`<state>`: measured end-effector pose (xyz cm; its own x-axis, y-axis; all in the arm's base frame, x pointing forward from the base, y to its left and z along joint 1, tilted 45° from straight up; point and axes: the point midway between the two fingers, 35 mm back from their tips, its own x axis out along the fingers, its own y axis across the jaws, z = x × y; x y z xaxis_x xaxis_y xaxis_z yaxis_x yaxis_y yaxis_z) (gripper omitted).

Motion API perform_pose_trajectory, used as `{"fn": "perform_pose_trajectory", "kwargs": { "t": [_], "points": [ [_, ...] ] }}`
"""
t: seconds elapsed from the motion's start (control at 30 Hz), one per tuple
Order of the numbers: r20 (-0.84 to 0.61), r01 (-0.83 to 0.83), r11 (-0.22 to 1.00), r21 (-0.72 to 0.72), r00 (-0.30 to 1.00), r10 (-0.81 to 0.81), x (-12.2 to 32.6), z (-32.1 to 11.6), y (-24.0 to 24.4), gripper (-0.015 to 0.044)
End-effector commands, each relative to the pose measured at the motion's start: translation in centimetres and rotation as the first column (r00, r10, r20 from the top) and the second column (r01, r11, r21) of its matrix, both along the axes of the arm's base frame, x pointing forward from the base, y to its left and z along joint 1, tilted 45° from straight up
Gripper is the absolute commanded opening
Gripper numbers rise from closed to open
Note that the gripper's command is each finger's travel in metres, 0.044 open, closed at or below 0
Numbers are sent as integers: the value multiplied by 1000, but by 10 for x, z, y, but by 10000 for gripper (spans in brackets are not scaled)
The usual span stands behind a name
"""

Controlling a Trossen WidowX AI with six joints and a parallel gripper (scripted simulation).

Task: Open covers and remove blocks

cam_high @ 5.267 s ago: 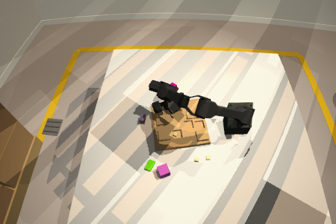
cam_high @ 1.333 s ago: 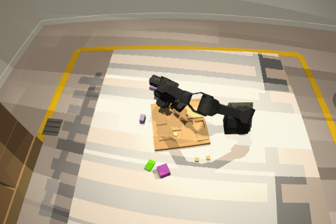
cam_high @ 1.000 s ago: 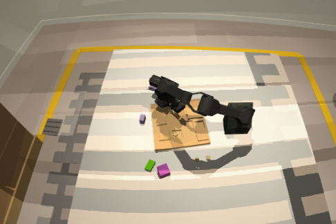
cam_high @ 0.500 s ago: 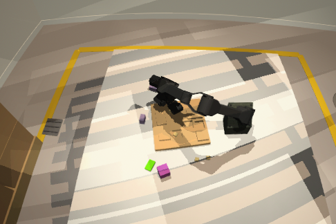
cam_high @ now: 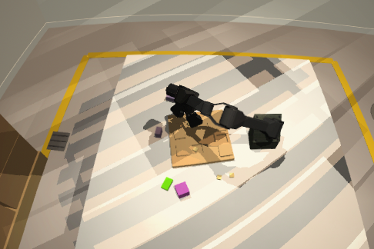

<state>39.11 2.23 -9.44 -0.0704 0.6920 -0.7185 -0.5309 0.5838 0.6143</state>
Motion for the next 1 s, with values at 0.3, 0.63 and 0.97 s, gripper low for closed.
{"fn": "perform_pose_trajectory", "kwargs": {
  "t": [0.3,0.63,0.97],
  "points": [
    [-5,3,1000,4,1000,-3,-2,-9,9,144],
    [-5,3,1000,4,1000,-3,-3,-16,16,144],
    [-5,3,1000,4,1000,-3,-3,-17,17,144]
  ]
}}
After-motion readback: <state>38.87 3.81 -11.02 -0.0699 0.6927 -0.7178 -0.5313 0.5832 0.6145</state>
